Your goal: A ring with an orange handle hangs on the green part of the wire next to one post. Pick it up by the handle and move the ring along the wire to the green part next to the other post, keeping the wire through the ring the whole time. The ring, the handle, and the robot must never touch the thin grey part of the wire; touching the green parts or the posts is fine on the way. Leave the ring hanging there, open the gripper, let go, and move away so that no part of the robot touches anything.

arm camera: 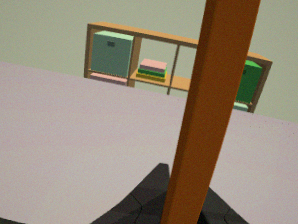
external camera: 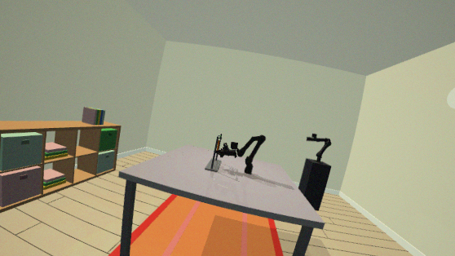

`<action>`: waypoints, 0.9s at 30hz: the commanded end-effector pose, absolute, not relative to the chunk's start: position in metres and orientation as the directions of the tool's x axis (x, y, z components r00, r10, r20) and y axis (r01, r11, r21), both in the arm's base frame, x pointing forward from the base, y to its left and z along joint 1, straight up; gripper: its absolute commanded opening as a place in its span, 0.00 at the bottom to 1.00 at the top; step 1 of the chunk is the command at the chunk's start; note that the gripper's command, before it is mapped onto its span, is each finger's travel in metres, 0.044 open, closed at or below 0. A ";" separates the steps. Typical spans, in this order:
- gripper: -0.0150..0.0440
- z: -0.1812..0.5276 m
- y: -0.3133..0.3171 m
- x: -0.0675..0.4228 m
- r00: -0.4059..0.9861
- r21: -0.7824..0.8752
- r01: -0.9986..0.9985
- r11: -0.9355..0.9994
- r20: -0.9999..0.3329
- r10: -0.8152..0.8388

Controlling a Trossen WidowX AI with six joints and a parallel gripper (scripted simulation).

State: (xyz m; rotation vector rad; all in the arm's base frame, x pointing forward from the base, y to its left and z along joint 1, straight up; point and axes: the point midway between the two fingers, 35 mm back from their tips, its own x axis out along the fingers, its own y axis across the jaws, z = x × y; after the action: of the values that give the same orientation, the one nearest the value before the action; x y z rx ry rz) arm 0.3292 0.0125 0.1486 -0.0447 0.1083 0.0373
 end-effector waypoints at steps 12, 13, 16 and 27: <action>0.00 0.149 0.042 0.327 0.991 0.057 0.063 0.996 -0.125 -0.055; 0.00 0.149 0.043 0.327 0.991 0.057 0.062 0.996 -0.124 -0.054; 0.00 0.150 0.046 0.327 0.991 0.055 0.055 0.997 -0.124 -0.047; 0.00 0.150 0.054 0.327 0.993 0.031 0.007 1.000 -0.119 -0.003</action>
State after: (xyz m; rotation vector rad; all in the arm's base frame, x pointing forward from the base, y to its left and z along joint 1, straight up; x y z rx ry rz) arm 0.3261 0.0503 0.1468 0.0419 0.1301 -0.0234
